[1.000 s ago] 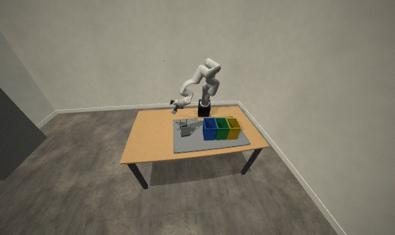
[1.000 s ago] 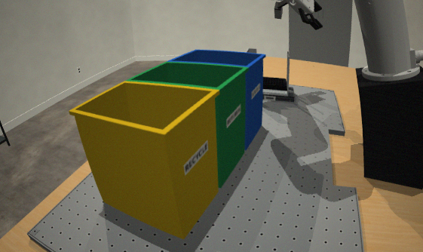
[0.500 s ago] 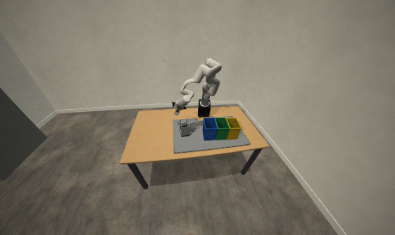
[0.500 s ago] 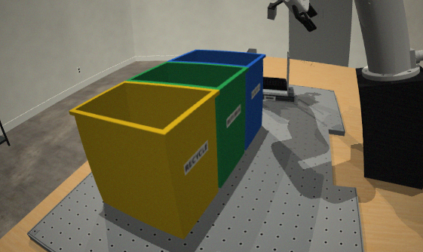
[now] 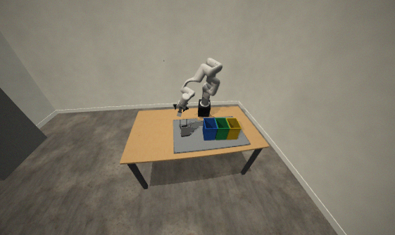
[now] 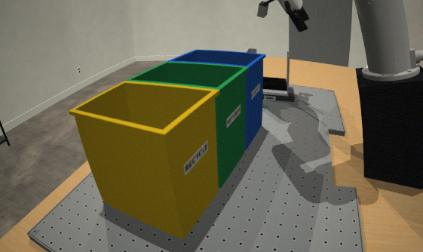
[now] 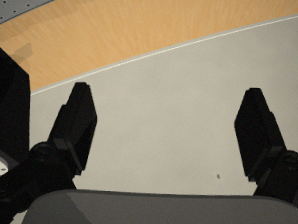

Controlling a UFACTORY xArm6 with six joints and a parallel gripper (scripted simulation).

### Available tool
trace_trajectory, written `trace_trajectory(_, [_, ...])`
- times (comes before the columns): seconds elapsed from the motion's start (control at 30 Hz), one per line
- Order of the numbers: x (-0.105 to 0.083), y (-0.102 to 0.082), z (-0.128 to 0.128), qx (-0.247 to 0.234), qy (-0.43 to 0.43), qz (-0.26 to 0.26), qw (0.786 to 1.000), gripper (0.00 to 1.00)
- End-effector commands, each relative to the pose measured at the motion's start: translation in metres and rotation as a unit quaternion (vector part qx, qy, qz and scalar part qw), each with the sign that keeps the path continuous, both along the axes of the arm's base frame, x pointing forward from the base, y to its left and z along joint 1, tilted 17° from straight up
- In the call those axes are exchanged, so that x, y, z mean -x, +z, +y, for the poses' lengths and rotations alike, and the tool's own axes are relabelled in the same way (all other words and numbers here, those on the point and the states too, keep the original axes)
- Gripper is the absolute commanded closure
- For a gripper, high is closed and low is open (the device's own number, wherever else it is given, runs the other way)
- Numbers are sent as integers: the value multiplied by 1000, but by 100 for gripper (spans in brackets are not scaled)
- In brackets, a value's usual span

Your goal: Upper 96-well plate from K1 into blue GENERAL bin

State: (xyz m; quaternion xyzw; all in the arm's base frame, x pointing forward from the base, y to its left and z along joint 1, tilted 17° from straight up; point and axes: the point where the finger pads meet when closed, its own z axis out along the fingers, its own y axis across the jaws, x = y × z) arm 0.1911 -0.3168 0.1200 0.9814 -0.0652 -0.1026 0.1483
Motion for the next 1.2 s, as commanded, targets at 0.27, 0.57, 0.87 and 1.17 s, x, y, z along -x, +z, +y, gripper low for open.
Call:
trace_trajectory(0.27, [-30, 6, 21, -67, 51, -65, 994, 0])
trace_trajectory(0.57, [-52, 13, 33, -94, 87, -110, 986, 0])
trace_trajectory(0.87, [-71, 22, 42, -111, 123, -158, 973, 0])
trace_trajectory(1.17, [-93, 35, 50, -120, 159, -208, 958, 0])
